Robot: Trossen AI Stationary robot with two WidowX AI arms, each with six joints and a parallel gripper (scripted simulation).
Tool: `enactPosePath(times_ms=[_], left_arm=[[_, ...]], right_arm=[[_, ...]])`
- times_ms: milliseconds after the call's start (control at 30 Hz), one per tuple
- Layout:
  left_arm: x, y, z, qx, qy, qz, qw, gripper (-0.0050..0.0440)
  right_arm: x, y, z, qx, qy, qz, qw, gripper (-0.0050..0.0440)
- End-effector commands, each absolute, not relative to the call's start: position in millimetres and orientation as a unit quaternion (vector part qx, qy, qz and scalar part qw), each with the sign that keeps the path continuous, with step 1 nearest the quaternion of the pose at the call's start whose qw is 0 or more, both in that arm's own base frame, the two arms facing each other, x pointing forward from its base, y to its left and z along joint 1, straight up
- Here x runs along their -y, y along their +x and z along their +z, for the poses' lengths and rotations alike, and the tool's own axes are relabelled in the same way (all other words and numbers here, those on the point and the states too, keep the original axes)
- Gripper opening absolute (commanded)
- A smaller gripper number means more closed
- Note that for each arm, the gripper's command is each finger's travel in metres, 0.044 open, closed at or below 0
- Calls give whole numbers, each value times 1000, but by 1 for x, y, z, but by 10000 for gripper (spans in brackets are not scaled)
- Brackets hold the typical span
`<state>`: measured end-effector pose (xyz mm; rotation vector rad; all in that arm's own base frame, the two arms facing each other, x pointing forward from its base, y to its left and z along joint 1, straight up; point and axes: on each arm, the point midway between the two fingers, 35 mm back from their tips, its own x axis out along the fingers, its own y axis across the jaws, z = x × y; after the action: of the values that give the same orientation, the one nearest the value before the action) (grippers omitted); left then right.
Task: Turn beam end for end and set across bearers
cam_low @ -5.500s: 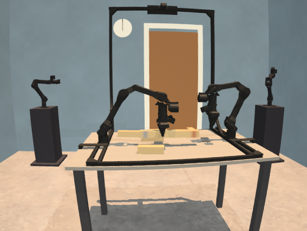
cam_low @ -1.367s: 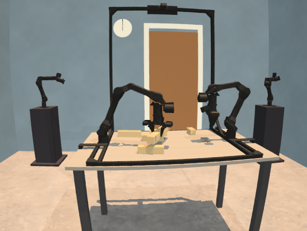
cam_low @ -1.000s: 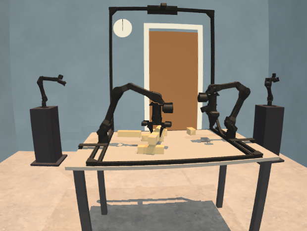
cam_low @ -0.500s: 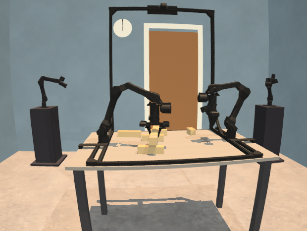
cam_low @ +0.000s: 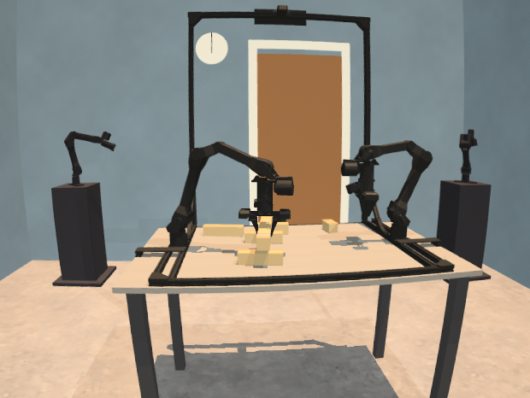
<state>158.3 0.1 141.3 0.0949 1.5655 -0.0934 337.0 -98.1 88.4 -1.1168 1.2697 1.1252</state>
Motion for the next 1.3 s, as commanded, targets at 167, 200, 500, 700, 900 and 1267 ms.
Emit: enactPosePath(times_ms=[167, 200, 500, 700, 900, 1267], left_arm=[[0, 157, 141, -706, 42, -42, 706, 440], [0, 157, 141, -706, 42, -42, 706, 440], [0, 157, 141, -706, 42, -42, 706, 440], [0, 157, 141, -706, 42, -42, 706, 440], [0, 157, 141, -706, 42, -42, 706, 440], [0, 157, 141, -706, 42, -42, 706, 440]], right_arm=[[99, 333, 85, -529, -470, 470, 529, 0], [99, 333, 84, -529, -470, 470, 529, 0], [102, 329, 73, -529, -470, 470, 529, 48], [102, 329, 73, -529, -470, 470, 529, 144], [102, 329, 73, -529, -470, 470, 529, 288], [104, 324, 64, -529, -470, 470, 529, 440]])
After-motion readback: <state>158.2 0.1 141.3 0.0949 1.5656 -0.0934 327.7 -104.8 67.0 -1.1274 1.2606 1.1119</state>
